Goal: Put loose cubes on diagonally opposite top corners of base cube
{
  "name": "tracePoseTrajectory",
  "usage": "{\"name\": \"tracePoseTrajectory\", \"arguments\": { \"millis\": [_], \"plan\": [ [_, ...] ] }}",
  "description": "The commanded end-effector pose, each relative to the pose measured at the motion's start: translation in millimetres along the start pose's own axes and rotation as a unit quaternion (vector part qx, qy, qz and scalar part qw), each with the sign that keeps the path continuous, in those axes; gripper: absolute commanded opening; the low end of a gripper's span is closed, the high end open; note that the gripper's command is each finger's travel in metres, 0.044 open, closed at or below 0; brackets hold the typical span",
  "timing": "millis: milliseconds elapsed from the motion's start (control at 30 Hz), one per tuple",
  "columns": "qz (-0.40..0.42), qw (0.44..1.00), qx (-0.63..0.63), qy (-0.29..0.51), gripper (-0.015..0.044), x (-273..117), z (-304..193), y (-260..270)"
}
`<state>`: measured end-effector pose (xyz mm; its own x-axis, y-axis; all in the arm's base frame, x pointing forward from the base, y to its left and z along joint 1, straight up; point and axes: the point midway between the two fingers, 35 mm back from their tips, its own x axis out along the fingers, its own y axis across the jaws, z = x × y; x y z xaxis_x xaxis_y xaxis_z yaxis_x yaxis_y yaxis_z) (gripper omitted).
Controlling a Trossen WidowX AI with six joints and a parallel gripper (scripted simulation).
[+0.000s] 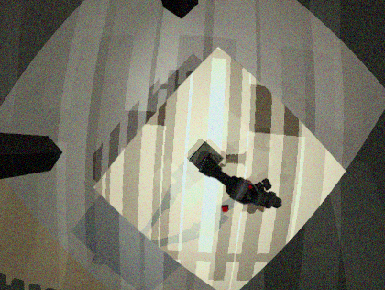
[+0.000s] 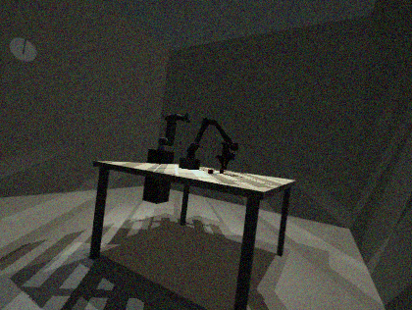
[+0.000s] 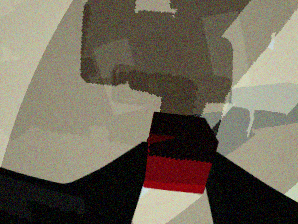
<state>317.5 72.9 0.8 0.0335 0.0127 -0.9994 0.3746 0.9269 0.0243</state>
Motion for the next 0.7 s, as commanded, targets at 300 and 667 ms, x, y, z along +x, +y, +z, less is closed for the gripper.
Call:
{"name": "tracePoseTrajectory", "arguments": {
  "millis": [300, 667],
  "plan": [
    [-0.002, 1.0, -0.001, 0.001, 0.0105, 3.5, -1.4, -1.0],
    [-0.002, 1.0, -0.001, 0.001, 0.0131, 3.5, -1.4, -1.0]
  ]
}}
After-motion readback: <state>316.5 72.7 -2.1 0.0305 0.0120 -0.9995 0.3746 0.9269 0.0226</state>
